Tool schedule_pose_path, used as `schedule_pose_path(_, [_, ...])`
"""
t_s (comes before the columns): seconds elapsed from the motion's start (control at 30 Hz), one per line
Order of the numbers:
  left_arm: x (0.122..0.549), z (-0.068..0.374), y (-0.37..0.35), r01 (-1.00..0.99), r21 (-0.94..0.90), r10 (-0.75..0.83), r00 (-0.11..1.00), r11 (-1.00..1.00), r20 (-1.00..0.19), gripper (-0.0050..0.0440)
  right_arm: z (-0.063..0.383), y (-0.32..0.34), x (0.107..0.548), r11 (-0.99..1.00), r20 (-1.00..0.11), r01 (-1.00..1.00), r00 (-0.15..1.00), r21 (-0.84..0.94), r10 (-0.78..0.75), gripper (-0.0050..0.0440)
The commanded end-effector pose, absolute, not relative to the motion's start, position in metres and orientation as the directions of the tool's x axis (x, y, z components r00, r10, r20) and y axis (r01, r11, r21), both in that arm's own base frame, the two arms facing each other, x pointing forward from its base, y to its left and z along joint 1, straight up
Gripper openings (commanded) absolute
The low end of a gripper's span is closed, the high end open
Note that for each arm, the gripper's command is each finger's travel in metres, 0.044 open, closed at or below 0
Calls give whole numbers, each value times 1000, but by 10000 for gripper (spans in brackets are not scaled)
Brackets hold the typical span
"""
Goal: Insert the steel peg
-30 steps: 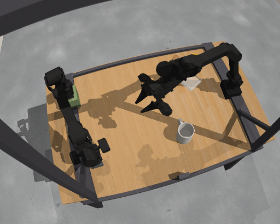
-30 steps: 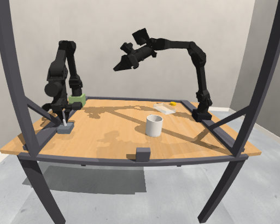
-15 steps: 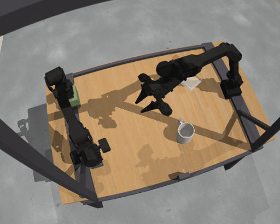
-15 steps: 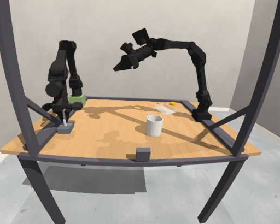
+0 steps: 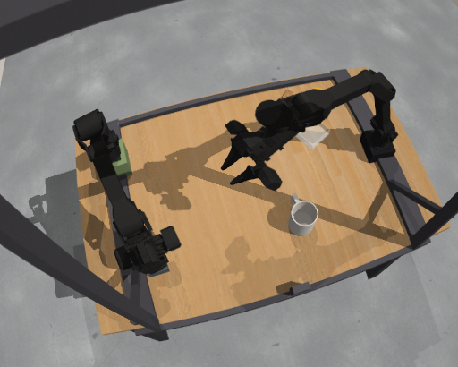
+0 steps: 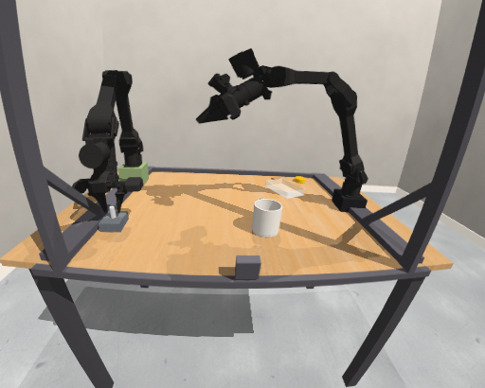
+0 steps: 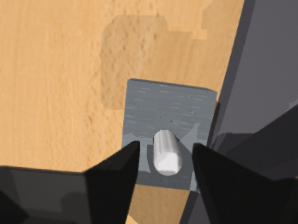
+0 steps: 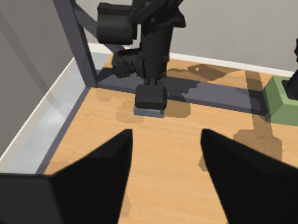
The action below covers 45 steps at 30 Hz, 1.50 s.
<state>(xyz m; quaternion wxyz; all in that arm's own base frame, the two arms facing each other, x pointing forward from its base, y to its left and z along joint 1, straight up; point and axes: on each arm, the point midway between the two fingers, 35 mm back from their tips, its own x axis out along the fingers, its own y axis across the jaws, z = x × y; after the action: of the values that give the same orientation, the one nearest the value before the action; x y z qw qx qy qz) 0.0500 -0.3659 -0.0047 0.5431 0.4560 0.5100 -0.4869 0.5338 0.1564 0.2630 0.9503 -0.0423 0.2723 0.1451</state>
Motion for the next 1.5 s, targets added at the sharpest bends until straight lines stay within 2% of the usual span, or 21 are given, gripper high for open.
schedule_pose_path(0.0, [51, 4, -372, 994, -2, -93, 8, 108, -996, 180, 283, 154, 531, 956, -496, -294, 830, -1, 255, 200])
schedule_pose_path(0.27, [51, 27, -374, 994, -3, -116, 10, 105, -993, 180, 283, 154, 531, 956, -496, -294, 830, -1, 255, 200])
schedule_pose_path(0.43, [51, 53, -372, 994, -3, -116, 10, 105, -993, 300, 283, 154, 531, 956, -496, -294, 830, -1, 255, 200])
schedule_pose_path(0.57, [51, 62, -370, 994, -3, -117, 10, 106, -993, 300, 283, 154, 531, 956, -496, -294, 830, -1, 255, 200])
schedule_pose_path(0.77, [47, 61, -362, 994, 2, -144, 19, 114, -989, 440, 295, 140, 520, 963, -464, -271, 852, 1, 241, 200])
schedule_pose_path(1.07, [40, 76, -348, 991, 5, -303, 44, 131, -952, 440, 340, 82, 460, 983, -286, -184, 942, 1, 176, 200])
schedule_pose_path(1.13, [40, 76, -348, 991, 5, -303, 44, 131, -952, 440, 340, 82, 460, 983, -286, -184, 942, 1, 176, 200])
schedule_pose_path(1.47, [37, 80, -342, 991, 0, -359, 50, 137, -932, 440, 347, 30, 381, 997, -99, -83, 992, 2, 83, 200])
